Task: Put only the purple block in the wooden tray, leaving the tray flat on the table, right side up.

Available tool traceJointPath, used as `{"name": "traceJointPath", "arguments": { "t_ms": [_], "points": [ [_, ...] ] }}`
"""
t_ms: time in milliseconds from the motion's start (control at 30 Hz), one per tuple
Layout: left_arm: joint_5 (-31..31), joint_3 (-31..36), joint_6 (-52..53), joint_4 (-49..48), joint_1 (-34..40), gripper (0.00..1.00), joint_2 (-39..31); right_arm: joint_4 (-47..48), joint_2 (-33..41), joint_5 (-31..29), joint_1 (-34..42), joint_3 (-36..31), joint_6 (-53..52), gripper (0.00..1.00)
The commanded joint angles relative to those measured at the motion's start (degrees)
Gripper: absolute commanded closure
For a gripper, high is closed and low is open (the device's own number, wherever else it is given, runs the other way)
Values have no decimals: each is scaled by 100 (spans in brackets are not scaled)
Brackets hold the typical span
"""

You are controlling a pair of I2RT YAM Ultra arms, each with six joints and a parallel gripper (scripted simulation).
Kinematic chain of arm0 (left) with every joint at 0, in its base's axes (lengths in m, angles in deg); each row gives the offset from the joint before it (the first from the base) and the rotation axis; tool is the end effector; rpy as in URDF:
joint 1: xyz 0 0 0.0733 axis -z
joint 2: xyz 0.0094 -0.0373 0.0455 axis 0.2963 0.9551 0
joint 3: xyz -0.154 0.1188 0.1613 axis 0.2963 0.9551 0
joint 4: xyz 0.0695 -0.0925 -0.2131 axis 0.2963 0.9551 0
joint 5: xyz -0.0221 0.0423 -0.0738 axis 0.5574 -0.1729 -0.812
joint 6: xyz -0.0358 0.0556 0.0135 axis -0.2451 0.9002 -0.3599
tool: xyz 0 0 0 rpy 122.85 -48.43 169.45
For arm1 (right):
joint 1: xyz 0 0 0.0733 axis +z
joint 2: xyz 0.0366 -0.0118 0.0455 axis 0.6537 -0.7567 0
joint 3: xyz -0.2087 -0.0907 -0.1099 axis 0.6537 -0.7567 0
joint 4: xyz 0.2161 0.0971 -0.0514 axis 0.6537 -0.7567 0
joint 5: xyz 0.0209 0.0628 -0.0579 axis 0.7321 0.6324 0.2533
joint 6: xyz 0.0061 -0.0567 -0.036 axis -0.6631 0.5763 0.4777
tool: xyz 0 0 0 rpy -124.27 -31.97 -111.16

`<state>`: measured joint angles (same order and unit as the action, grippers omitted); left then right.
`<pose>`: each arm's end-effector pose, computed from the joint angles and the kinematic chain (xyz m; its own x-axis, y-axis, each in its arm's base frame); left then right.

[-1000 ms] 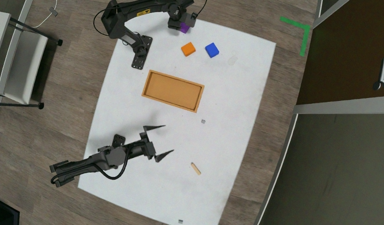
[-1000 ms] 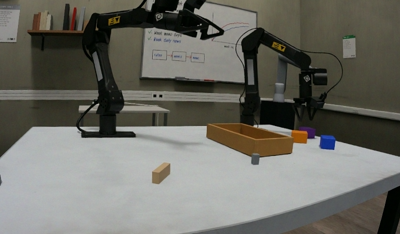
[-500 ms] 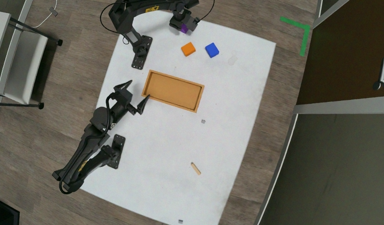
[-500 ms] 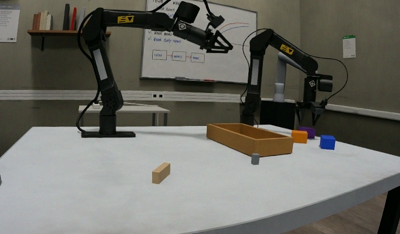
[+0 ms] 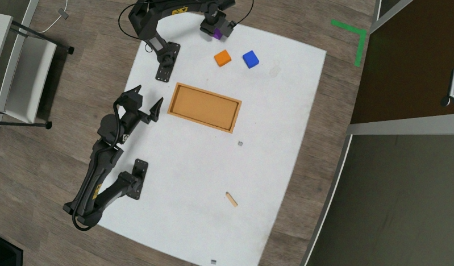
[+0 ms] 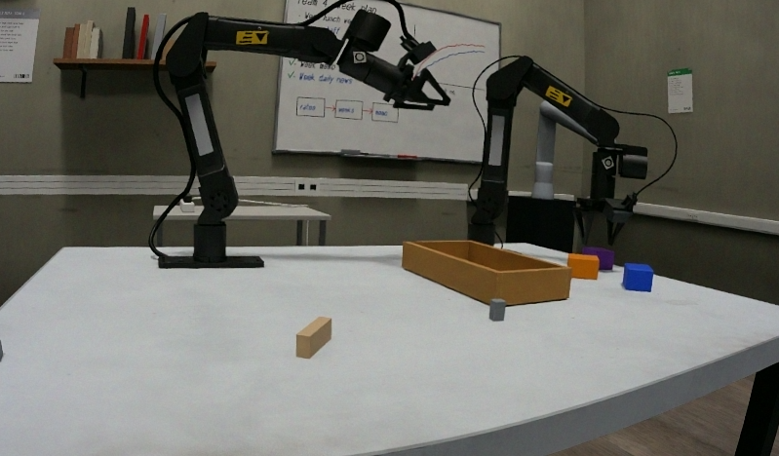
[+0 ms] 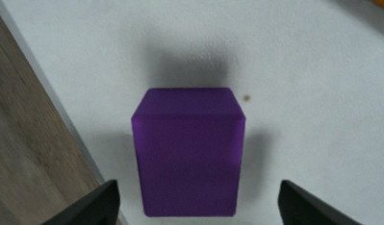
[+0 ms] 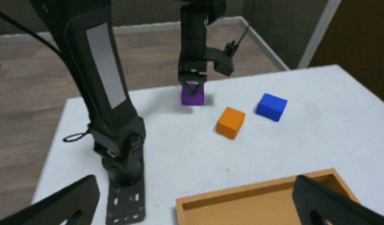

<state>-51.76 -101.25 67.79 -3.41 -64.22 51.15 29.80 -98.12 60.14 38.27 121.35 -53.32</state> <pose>0.1717 0.1859 0.1729 -0.9718 0.2354 0.0092 0.2353 0.9719 -0.0106 0.0533 0.2807 0.3443 -0.0633 -0.3743 -0.9252 -0.9817 0.1902 -0.0098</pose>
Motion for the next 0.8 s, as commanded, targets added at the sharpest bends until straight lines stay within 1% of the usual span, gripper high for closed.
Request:
{"name": "traceJointPath", "arguments": {
  "t_ms": [0,533,767],
  "points": [
    [-15,-83,113,-105,-92,23,33,-6,-29,-88,23,237,3,0],
    [-16,271,135,-586,-114,23,228,-8,21,-40,-3,178,-4,0],
    [-15,427,135,-836,-114,32,323,-8,21,-40,-3,178,-4,0]
  ]
}}
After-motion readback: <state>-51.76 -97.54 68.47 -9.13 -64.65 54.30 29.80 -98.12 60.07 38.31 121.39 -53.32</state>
